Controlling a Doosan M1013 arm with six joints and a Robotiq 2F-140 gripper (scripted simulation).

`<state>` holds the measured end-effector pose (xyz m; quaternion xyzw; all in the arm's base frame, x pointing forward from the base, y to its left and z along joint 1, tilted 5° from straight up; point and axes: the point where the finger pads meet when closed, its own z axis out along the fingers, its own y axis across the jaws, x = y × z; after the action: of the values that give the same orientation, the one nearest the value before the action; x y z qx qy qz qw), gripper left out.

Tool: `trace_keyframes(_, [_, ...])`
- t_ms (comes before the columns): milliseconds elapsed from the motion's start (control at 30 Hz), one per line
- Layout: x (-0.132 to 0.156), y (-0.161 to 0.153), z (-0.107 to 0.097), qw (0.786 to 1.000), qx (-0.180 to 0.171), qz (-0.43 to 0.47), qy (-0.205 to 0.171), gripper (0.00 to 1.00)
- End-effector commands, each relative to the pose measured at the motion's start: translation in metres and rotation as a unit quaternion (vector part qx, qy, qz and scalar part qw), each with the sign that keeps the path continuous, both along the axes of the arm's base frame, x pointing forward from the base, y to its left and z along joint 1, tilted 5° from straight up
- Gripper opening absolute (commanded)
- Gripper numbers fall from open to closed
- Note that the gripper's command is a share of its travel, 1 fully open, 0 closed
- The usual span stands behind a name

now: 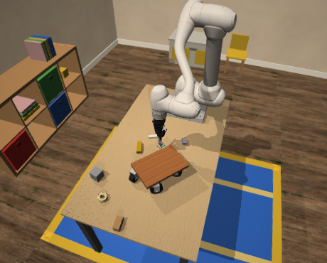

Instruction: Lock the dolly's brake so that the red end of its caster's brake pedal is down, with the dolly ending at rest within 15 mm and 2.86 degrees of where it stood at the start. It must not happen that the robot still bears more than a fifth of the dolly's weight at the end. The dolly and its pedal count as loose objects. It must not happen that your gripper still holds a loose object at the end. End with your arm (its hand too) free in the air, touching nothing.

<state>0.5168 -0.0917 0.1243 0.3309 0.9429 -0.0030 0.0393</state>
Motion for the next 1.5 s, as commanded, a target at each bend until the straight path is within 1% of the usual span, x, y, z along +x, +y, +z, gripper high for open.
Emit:
trace_keyframes(0, [0.0001, 0.0000, -0.0005, 1.000, 0.000, 0.000, 0.000, 0.00])
trace_keyframes(333, [0.0006, -0.0002, -0.0060, 1.000, 0.000, 0.000, 0.000, 0.00])
trace_keyframes(1467, [0.0006, -0.0002, -0.0062, 1.000, 0.000, 0.000, 0.000, 0.00])
